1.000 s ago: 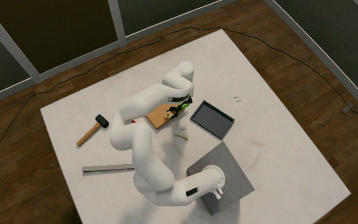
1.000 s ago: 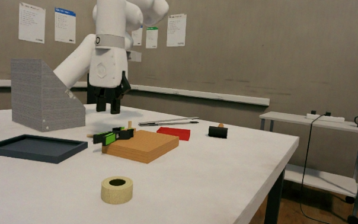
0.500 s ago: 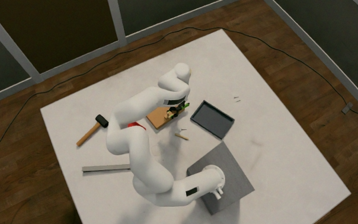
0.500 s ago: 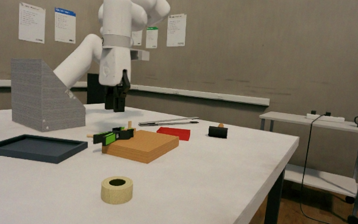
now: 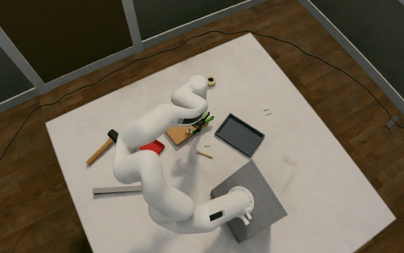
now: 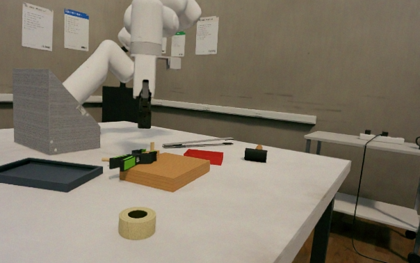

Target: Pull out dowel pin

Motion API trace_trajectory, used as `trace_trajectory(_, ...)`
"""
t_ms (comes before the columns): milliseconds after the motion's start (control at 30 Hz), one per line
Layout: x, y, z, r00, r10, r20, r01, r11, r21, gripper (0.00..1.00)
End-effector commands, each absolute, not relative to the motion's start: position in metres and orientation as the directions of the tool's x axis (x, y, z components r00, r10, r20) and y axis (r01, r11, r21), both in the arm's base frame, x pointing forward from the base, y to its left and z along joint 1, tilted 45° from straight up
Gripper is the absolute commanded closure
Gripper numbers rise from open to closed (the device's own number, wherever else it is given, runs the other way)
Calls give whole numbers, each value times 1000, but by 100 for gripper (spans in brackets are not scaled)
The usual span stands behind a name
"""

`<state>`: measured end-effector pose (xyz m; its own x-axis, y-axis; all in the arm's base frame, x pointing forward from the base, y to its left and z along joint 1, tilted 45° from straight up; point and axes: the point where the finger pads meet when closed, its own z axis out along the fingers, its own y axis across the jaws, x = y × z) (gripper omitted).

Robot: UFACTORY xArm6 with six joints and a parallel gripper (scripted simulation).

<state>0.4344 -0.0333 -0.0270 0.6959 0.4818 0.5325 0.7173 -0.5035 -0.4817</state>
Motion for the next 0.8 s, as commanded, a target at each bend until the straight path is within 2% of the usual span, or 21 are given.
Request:
trace_trajectory(0,434,-29,-19,791,415,450,611,-569,-550,50)
trace_trajectory(433,429,-13,0,960,176,216,277,-681,-677,50)
trace_trajectory(767,427,-8,5,984,104,144,175,-696,-697,50)
